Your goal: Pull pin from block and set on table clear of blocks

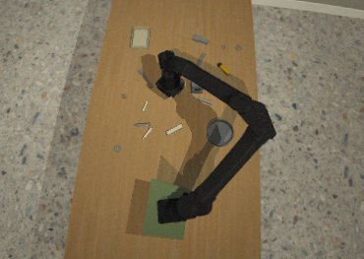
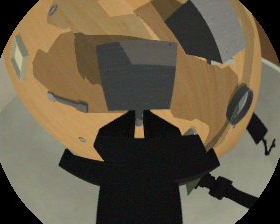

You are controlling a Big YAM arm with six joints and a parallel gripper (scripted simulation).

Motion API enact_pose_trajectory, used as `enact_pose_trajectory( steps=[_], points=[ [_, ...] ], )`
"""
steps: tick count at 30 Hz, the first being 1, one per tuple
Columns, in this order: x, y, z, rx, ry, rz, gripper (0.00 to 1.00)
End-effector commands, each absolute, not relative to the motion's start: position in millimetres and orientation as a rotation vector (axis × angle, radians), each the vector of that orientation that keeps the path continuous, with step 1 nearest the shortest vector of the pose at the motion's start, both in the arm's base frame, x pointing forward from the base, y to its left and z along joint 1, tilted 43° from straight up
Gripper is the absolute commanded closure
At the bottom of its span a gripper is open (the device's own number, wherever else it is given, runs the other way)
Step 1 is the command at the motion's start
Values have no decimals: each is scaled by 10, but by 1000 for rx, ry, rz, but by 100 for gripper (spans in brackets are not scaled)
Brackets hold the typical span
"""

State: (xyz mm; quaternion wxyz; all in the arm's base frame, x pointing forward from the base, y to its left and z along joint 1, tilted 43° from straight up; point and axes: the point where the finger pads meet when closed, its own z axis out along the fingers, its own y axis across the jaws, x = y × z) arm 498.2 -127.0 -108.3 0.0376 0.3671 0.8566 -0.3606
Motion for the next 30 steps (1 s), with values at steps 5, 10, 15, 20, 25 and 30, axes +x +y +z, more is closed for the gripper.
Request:
enact_pose_trajectory(
  steps=[5,10,15,20,25,30],
  points=[
    [4837,-1240,-1192,1148,2657,-1116,100],
    [4793,-1208,-1212,1163,2672,-1113,100],
    [4793,-1208,-1212,1163,2672,-1113,100],
    [4782,-1203,-1215,1156,2678,-1115,100],
    [4764,-1195,-1220,1147,2687,-1119,100],
    [4760,-1193,-1221,1144,2690,-1120,100]
  ],
)
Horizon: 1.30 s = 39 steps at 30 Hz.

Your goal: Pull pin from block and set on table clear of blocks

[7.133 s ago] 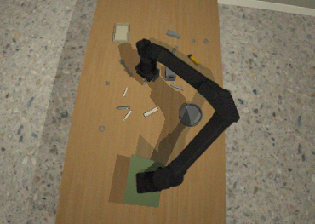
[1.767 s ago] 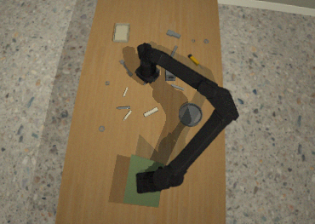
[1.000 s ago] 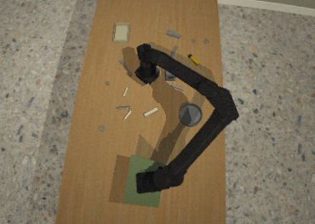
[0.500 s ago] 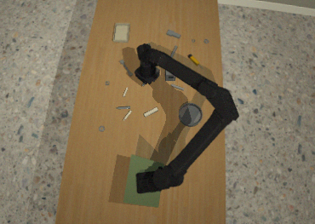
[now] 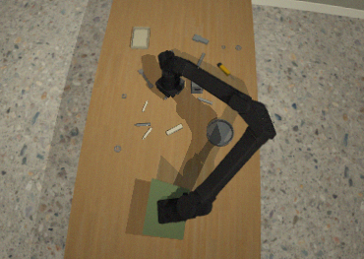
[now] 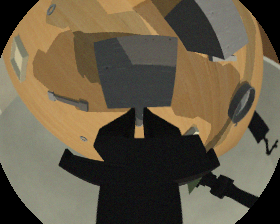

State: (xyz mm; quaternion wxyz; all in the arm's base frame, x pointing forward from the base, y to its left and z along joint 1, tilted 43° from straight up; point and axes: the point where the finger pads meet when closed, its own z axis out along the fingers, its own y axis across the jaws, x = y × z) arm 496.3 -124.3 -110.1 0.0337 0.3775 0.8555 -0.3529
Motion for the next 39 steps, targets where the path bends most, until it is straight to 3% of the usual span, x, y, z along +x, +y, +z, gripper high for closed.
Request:
enact_pose_trajectory(
  steps=[1,39],
  points=[
    [4752,-1190,-1223,1139,2694,-1122,100],
    [4692,-1136,-1244,1109,2700,-1133,100]
  ],
)
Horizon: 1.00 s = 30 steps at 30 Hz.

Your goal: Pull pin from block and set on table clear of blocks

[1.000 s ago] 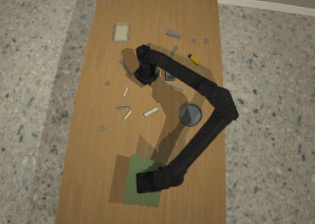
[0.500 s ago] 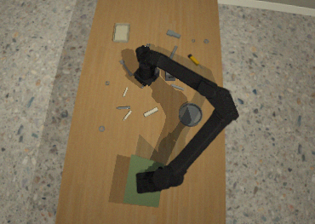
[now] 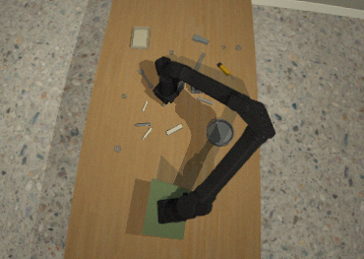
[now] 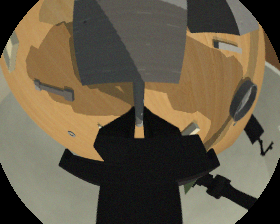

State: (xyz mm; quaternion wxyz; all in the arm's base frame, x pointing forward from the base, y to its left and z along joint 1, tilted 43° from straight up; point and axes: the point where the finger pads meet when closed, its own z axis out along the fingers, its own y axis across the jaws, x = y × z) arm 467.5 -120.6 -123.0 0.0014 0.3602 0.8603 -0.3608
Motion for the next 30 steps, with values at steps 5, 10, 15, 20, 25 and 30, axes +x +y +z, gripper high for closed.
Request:
enact_pose_trajectory(
  steps=[5,10,15,20,25,30],
  points=[
    [4709,-1134,-1237,1113,2681,-1131,100],
    [4735,-1131,-1225,1118,2652,-1127,100],
    [4736,-1127,-1225,1118,2650,-1127,100],
    [4742,-1103,-1224,1123,2636,-1124,100],
    [4746,-1084,-1224,1126,2626,-1122,100],
    [4747,-1081,-1224,1126,2625,-1122,100]
  ],
)
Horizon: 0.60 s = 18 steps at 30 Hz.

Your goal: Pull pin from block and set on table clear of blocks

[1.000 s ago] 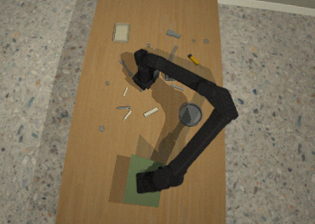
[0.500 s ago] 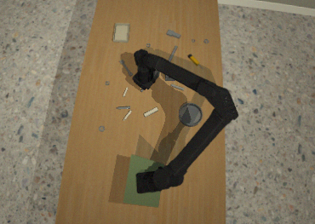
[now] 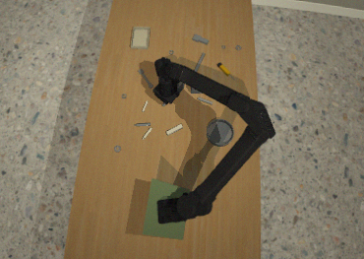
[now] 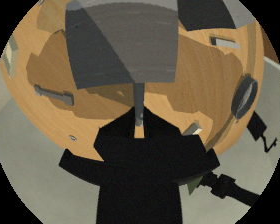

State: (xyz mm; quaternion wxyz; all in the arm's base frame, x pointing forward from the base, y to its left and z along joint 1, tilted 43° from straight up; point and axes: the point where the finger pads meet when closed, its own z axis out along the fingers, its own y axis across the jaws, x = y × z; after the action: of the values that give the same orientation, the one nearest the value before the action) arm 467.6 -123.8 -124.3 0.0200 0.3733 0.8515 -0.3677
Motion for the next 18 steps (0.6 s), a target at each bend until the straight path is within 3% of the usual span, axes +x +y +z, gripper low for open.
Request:
enact_pose_trajectory(
  steps=[1,18],
  points=[
    [4749,-1075,-1224,1125,2624,-1122,100],
    [4766,-1010,-1219,1115,2620,-1125,100]
  ],
)
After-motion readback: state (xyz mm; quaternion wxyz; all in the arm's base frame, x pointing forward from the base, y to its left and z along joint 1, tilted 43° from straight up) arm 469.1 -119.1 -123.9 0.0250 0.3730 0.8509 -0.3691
